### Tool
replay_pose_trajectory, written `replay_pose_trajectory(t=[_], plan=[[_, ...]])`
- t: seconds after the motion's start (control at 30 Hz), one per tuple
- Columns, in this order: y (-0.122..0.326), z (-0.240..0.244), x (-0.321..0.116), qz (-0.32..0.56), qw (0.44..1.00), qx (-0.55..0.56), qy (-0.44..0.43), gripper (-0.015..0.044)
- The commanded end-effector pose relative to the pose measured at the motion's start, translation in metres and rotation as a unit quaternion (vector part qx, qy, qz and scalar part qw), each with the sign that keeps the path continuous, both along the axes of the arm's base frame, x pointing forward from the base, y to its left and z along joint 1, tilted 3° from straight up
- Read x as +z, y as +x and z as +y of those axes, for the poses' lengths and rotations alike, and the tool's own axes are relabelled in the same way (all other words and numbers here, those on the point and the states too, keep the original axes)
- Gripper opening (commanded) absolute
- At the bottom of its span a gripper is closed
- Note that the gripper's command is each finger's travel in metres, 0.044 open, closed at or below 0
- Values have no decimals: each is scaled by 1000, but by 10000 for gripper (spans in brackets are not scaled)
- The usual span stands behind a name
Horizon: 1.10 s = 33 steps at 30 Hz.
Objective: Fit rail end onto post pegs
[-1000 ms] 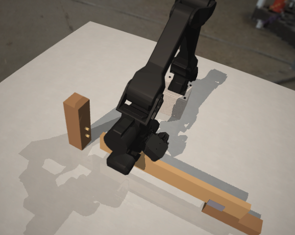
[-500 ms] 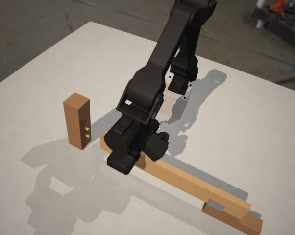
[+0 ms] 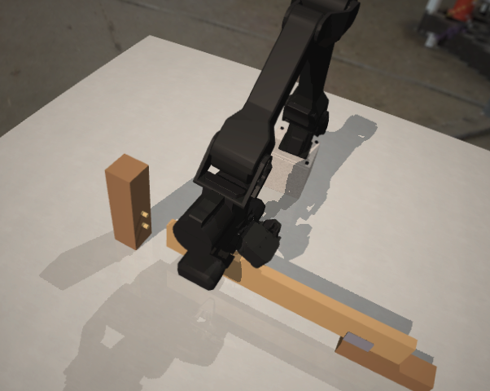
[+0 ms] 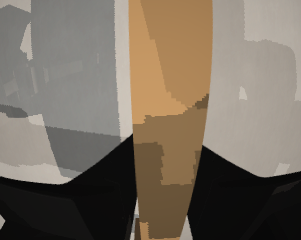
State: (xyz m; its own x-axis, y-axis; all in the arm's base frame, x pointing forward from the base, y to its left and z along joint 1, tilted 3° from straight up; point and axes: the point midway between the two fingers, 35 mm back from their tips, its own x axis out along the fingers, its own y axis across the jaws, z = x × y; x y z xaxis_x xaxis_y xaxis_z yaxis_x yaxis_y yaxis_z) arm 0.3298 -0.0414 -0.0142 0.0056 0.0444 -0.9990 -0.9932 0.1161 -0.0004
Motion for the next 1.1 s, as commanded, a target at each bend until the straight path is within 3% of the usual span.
replay_pose_trajectory(t=[0.0, 1.07], plan=[[0, 0, 0, -1, 1000, -1, 0, 0], [-1, -10, 1, -1, 1000, -1, 0, 0]])
